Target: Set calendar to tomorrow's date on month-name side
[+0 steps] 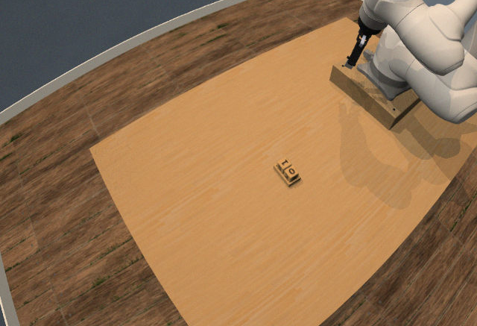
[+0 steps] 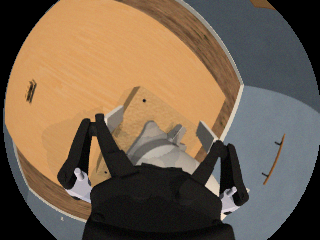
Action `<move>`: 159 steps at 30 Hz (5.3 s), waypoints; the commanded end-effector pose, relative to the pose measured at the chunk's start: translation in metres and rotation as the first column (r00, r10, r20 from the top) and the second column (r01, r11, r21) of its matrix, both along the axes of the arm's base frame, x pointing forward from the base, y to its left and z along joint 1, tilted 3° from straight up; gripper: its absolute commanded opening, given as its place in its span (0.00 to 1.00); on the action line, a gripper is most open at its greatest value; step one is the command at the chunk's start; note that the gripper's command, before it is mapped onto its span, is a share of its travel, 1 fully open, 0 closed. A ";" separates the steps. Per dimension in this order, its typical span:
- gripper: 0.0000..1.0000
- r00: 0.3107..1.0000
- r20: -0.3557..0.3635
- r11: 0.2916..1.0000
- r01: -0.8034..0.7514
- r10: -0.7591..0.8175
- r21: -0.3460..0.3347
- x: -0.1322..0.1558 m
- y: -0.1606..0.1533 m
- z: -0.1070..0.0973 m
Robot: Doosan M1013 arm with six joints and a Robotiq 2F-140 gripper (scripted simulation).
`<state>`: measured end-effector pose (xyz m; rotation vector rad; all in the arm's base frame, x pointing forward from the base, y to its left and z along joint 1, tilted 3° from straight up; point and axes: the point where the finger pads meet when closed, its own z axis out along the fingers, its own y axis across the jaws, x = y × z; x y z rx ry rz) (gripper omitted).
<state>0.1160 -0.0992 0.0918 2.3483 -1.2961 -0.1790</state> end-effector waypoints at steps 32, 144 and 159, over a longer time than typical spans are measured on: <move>1.00 0.866 0.259 0.893 0.361 -0.428 0.268 0.340 0.140 -0.001; 0.28 0.805 0.273 0.837 0.434 -0.527 0.335 0.409 0.181 -0.042; 0.28 0.805 0.273 0.836 0.434 -0.527 0.335 0.409 0.181 -0.046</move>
